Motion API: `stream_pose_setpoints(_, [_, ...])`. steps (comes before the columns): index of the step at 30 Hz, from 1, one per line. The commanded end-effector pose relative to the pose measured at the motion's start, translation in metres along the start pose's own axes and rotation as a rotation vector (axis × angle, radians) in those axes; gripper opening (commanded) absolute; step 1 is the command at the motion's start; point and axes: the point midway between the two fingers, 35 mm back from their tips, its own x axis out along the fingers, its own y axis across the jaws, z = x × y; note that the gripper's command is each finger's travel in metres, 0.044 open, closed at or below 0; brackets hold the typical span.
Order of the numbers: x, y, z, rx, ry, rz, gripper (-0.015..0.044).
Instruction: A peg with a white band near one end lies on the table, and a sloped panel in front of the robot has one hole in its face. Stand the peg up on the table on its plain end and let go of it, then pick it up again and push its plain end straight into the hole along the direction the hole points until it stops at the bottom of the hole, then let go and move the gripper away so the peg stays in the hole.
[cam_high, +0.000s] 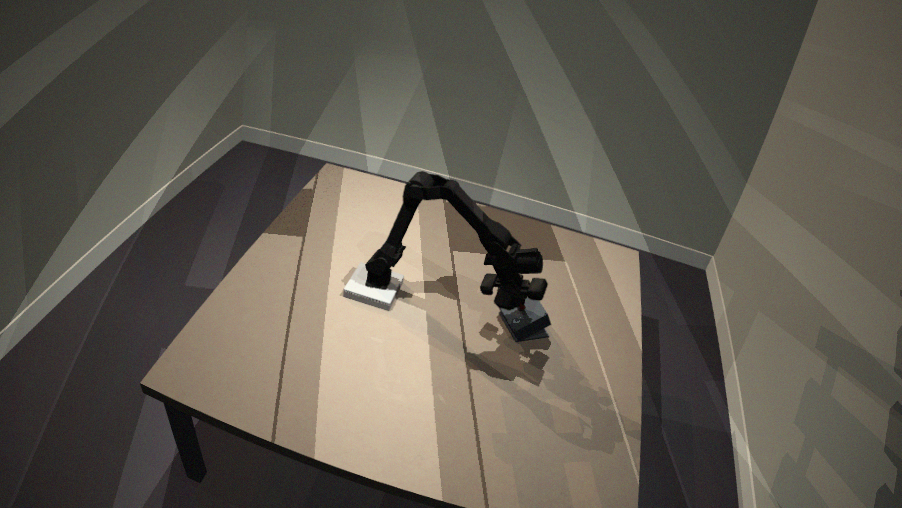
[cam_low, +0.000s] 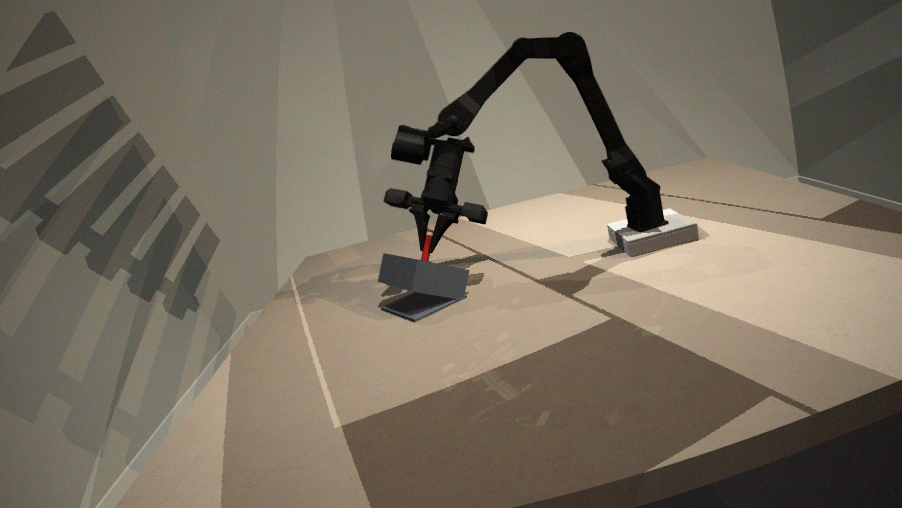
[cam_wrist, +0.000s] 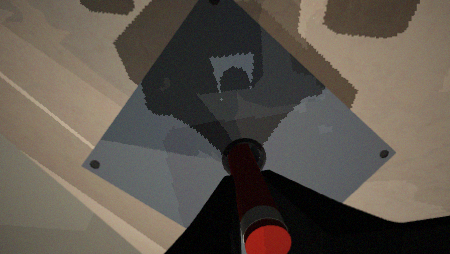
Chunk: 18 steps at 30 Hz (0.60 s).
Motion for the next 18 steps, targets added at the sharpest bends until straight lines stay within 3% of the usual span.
stream_pose_setpoints(1, [0.0023,-0.0019,0.0010,0.004,-0.004,-0.003,0.0000])
stream_pose_setpoints(18, [0.0016,-0.0008,0.0003,-0.001,0.001,0.002,0.0000])
